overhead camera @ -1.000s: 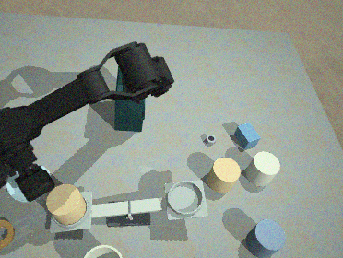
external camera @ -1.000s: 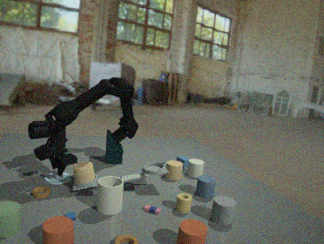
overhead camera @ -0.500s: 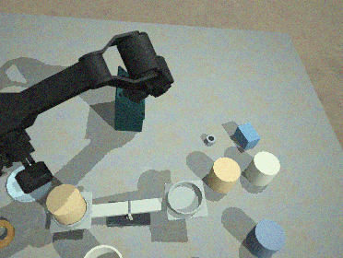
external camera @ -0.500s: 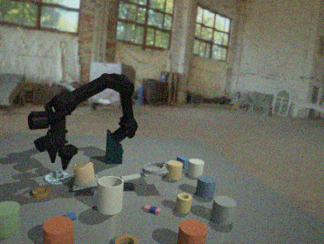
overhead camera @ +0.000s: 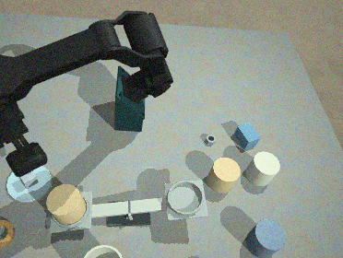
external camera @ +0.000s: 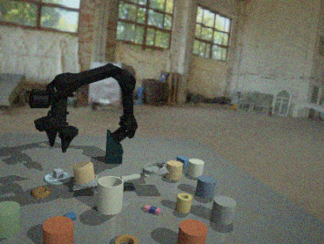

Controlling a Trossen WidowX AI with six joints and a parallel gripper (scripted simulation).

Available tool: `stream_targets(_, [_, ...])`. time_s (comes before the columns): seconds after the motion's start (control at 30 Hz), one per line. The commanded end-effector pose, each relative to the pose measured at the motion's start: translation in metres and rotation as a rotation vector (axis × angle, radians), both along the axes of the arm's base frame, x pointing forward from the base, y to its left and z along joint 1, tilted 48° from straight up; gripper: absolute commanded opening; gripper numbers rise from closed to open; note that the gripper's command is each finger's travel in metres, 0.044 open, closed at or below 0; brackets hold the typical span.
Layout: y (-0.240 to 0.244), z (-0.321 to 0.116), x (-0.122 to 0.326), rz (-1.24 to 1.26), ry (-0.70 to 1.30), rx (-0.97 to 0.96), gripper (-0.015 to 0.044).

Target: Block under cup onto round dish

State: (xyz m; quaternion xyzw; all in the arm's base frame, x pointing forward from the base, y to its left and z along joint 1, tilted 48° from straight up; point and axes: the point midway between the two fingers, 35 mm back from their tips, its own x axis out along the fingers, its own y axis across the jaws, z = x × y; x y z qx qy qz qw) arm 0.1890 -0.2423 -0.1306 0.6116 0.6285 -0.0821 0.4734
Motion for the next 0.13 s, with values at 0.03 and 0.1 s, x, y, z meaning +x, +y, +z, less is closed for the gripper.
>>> stream_targets(0.03, [0.0002, 0.0013, -0.0015, 0.011, 0.005, 0.005, 0.044])
stream_targets(0.1, [0.0002, 0.0013, -0.0015, 0.011, 0.005, 0.005, 0.044])
